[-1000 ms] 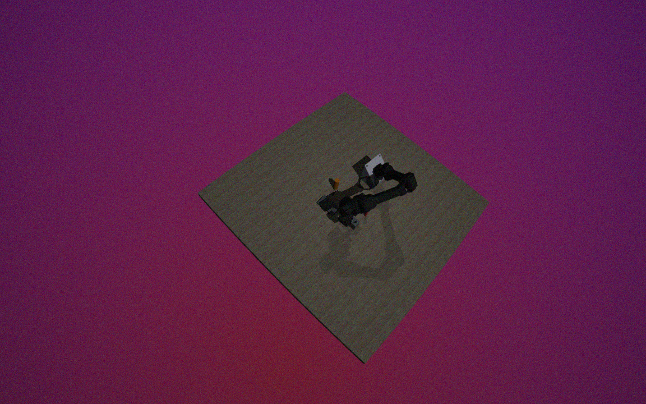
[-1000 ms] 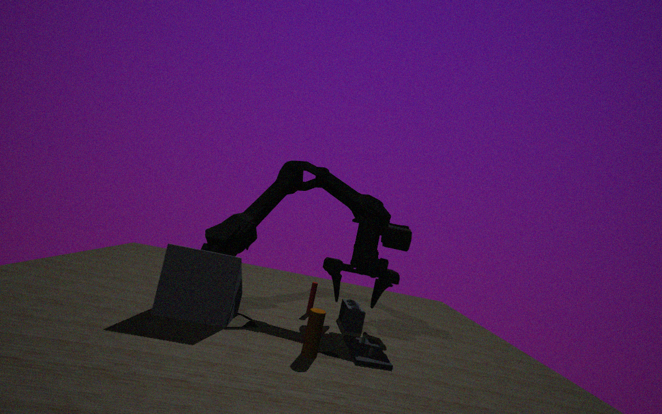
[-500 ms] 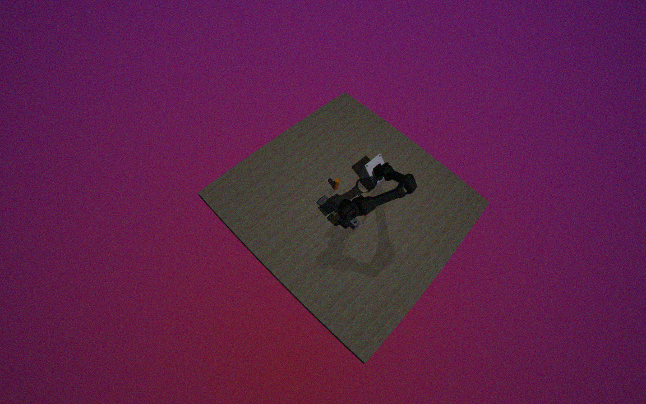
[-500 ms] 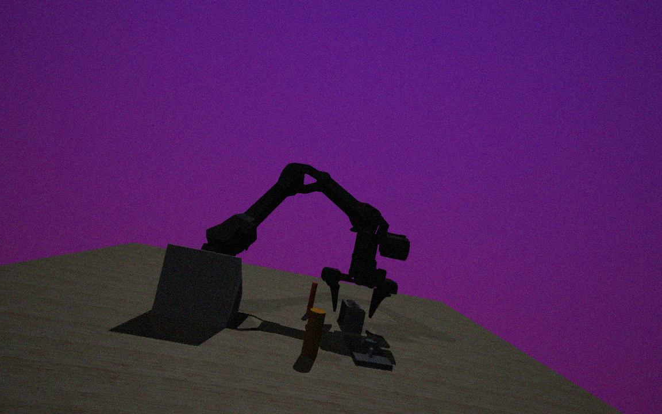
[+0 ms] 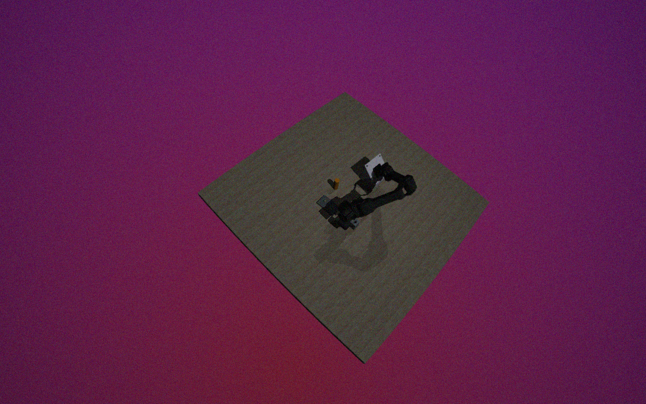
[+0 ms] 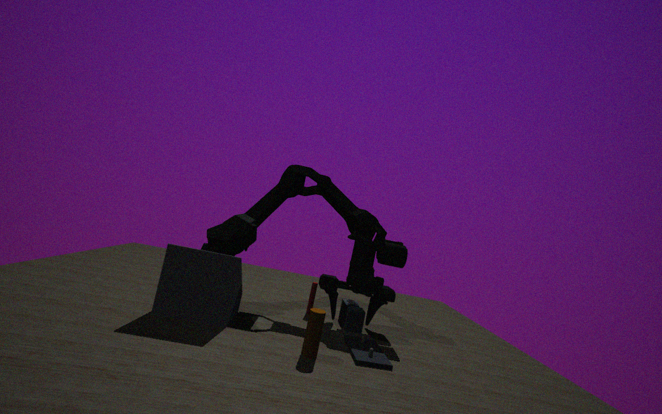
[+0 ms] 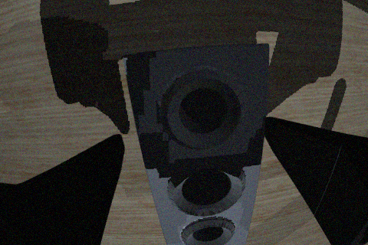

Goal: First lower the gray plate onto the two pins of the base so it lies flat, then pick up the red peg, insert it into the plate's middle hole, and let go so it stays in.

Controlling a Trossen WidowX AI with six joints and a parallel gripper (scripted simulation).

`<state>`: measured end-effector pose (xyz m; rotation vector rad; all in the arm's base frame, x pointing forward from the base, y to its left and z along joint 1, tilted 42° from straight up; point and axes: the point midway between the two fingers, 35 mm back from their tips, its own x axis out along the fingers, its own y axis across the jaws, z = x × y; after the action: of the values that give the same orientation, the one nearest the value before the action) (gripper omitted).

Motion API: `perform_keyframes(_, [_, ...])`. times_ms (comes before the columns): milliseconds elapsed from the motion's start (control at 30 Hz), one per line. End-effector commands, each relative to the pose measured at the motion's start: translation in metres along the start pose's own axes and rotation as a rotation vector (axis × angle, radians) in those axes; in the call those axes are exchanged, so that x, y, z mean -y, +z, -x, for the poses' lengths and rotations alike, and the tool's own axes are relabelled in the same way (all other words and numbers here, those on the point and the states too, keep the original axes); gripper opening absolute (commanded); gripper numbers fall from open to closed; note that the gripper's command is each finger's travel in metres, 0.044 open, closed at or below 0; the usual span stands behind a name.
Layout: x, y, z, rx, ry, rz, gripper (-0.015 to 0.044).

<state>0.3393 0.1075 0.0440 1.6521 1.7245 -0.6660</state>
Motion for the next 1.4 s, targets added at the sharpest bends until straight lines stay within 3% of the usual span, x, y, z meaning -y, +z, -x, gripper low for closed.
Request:
perform_keyframes(0, [0.000,0.000,-0.001,-0.006,0.001,-0.005,0.0309])
perform_keyframes(233, [0.000,0.000,-0.001,-0.006,0.001,-0.005,0.0125])
perform_keyframes(533, [0.000,0.000,-0.001,-0.006,0.001,-0.005,0.0065])
perform_keyframes(633, [0.000,0.000,0.001,-0.005,0.001,-0.005,0.0000])
perform_keyframes(1367, [-0.013,0.001,0.068,0.008,0.001,-0.003,0.0000])
